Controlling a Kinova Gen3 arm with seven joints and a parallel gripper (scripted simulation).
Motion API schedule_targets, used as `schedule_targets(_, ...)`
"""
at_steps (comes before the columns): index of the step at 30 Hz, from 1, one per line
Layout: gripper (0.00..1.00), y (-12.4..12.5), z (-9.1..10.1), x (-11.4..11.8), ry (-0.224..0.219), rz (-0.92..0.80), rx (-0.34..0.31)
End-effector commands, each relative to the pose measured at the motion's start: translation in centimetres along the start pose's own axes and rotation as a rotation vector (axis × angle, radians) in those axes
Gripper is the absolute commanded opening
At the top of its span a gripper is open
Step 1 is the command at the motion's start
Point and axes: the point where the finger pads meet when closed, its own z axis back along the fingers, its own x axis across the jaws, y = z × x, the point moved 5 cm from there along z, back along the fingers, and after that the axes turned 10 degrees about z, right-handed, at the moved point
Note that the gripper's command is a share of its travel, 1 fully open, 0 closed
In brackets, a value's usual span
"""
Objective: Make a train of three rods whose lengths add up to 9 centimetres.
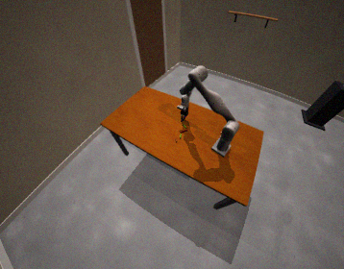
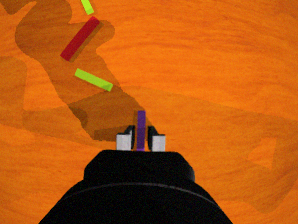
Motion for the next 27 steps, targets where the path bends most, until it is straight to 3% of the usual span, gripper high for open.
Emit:
schedule_targets(1,0.48,0.0,0.1,0.1,-0.002,0.000,-0.001)
schedule_targets(3,0.54,0.0,0.1,0.1,-0.002,0.000,-0.001)
schedule_targets(17,0.54,0.0,0.3,0.1,-0.002,0.000,-0.001)
schedule_targets(24,0.54,0.0,1.6,0.1,-0.002,0.000,-0.001)
schedule_targets(27,0.54,0.0,3.1,0.0,-0.002,0.000,-0.001)
